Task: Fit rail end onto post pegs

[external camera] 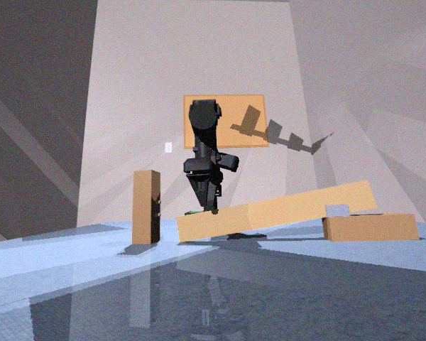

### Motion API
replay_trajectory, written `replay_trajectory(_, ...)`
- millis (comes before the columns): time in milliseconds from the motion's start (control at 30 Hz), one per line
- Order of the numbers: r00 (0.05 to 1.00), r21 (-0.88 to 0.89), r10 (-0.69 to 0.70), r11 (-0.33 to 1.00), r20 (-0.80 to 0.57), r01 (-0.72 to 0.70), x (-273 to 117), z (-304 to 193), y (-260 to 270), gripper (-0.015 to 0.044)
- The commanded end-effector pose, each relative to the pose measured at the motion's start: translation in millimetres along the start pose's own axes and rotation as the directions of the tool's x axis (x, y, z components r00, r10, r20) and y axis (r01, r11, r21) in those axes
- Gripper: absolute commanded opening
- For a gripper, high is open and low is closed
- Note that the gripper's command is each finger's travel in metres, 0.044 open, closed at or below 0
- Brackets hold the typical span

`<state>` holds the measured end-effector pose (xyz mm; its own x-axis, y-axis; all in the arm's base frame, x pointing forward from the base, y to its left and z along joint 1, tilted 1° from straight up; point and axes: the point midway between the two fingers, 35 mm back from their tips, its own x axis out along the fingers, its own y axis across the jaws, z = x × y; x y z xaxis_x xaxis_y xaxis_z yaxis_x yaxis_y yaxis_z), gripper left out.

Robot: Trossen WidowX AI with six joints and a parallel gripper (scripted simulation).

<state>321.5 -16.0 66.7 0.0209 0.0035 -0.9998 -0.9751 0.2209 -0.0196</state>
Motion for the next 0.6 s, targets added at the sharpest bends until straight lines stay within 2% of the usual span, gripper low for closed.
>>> replay_trajectory(0, 1.0, -0.004, 0.001, 1.0, 0.003, -0.001, 7, 0, 0, 0.044)
replay_trajectory(567, 1.0, -0.004, 0.001, 1.0, 0.003, -0.001, 34, 0, -1, 0.044)
